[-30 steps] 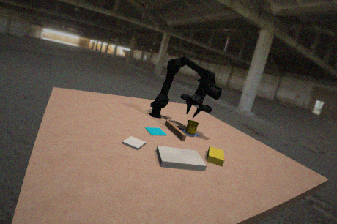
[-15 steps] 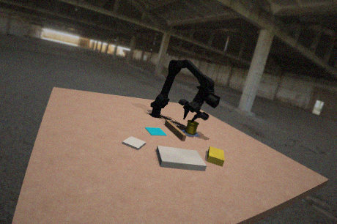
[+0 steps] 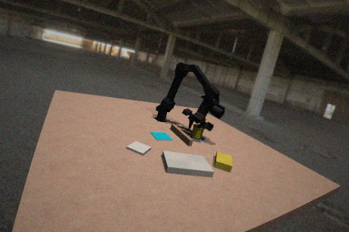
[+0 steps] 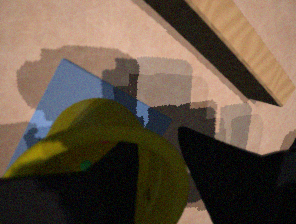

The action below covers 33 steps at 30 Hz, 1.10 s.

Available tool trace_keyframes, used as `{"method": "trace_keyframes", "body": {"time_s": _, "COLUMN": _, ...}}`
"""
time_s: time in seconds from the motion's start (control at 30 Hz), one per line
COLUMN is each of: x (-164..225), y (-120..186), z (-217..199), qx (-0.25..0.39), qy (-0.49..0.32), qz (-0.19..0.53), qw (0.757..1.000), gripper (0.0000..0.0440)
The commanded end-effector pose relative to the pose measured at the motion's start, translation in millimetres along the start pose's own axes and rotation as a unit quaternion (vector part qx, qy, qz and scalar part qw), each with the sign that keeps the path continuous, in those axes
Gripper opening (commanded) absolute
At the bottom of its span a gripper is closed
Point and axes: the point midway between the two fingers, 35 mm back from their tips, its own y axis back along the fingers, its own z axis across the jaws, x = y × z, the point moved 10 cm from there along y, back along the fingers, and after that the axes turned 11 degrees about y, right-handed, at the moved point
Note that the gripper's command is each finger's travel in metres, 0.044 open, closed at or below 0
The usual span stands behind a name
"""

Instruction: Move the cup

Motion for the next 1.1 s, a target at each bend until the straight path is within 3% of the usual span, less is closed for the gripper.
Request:
{"method": "trace_keyframes", "body": {"time_s": 0.0, "x": -1, "y": -5, "z": -2, "qx": 0.000, "qy": 0.013, "qz": -0.007, "qw": 1.000, "gripper": 0.0056}}
{"method": "trace_keyframes", "body": {"time_s": 0.1, "x": -1, "y": -4, "z": -5, "qx": -0.003, "qy": 0.019, "qz": -0.011, "qw": 1.000, "gripper": 0.0001}}
{"method": "trace_keyframes", "body": {"time_s": 1.07, "x": -17, "y": 61, "z": -54, "qx": -0.080, "qy": -0.073, "qz": -0.026, "qw": 0.994, "gripper": 0.0001}}
